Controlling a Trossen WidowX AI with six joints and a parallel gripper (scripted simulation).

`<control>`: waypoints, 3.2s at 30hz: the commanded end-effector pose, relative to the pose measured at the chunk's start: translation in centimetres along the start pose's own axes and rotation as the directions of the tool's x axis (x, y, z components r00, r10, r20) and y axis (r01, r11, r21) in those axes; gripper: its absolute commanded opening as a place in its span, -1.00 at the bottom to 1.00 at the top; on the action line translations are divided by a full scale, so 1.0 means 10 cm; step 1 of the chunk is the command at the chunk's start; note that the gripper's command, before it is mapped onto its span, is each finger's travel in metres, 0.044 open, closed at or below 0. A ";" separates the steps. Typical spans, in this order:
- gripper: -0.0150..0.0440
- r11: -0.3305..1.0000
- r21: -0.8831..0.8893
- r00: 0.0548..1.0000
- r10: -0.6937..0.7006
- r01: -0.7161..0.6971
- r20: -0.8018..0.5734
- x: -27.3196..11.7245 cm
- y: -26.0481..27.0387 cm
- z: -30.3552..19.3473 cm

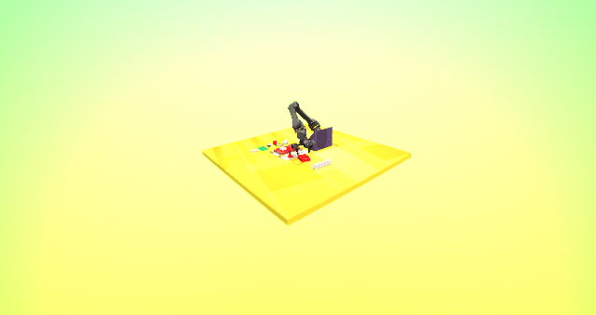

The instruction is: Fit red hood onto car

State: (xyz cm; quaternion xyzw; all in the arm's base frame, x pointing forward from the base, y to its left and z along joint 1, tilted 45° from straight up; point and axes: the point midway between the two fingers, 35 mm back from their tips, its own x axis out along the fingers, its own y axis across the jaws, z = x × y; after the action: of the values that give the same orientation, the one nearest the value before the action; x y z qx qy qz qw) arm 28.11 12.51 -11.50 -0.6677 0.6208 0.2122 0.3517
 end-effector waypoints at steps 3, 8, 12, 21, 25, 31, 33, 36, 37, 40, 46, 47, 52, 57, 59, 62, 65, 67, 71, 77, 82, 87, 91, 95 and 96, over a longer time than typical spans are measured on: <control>1.00 1.000 -0.006 1.000 -0.003 0.003 -0.004 0.04 0.00 -0.01; 1.00 1.000 -0.006 1.000 -0.003 0.003 -0.004 0.08 0.00 -0.01; 1.00 1.000 -0.006 1.000 -0.003 0.003 -0.004 0.10 0.01 -0.01; 1.00 1.000 -0.005 1.000 -0.004 0.004 -0.005 0.15 0.01 -0.01; 1.00 1.000 -0.005 1.000 -0.004 0.004 -0.005 0.16 0.01 -0.01; 1.00 1.000 -0.006 1.000 -0.004 0.004 -0.005 0.19 0.01 -0.01; 1.00 1.000 -0.006 1.000 -0.004 0.004 -0.005 0.20 0.01 -0.01; 1.00 1.000 -0.006 1.000 -0.004 0.004 -0.005 0.22 0.01 -0.01; 1.00 1.000 -0.006 1.000 -0.004 0.004 -0.005 0.22 0.01 -0.01; 1.00 1.000 -0.006 1.000 -0.004 0.004 -0.005 0.24 0.01 -0.01; 1.00 1.000 -0.005 1.000 -0.004 0.004 -0.005 0.27 0.01 -0.01; 1.00 1.000 -0.005 1.000 -0.004 0.004 -0.005 0.27 0.01 -0.01; 1.00 1.000 -0.005 1.000 -0.004 0.004 -0.005 0.30 0.01 -0.01; 1.00 1.000 -0.005 1.000 -0.004 0.004 -0.005 0.32 0.01 -0.01; 1.00 1.000 -0.005 1.000 -0.004 0.004 -0.006 0.33 0.01 -0.01; 1.00 1.000 -0.005 1.000 -0.004 0.004 -0.006 0.35 0.01 -0.01; 0.91 1.000 0.000 1.000 -0.001 0.001 -0.002 0.34 0.01 -0.01; 0.73 1.000 0.000 1.000 -0.001 0.001 -0.002 0.34 0.01 -0.01; 0.64 1.000 0.000 1.000 -0.001 0.001 -0.002 0.34 0.01 -0.01; 0.51 1.000 0.000 1.000 -0.001 0.001 -0.002 0.34 0.01 -0.01; 0.06 1.000 -0.001 1.000 0.000 0.000 -0.002 0.31 0.01 -0.01; -0.38 1.000 -0.001 1.000 0.001 -0.001 -0.002 0.24 0.01 -0.01; -0.49 1.000 -0.001 1.000 0.001 -0.001 -0.001 0.16 0.01 -0.01; -0.49 1.000 -0.001 1.000 0.001 -0.001 -0.001 0.05 0.02 0.00; -0.49 1.000 -0.001 1.000 0.001 -0.001 -0.001 0.03 0.02 0.00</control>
State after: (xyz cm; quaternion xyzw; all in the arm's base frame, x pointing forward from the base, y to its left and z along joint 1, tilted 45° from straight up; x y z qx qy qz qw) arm 27.90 11.35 -12.50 -0.6692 0.6240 0.2124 0.3431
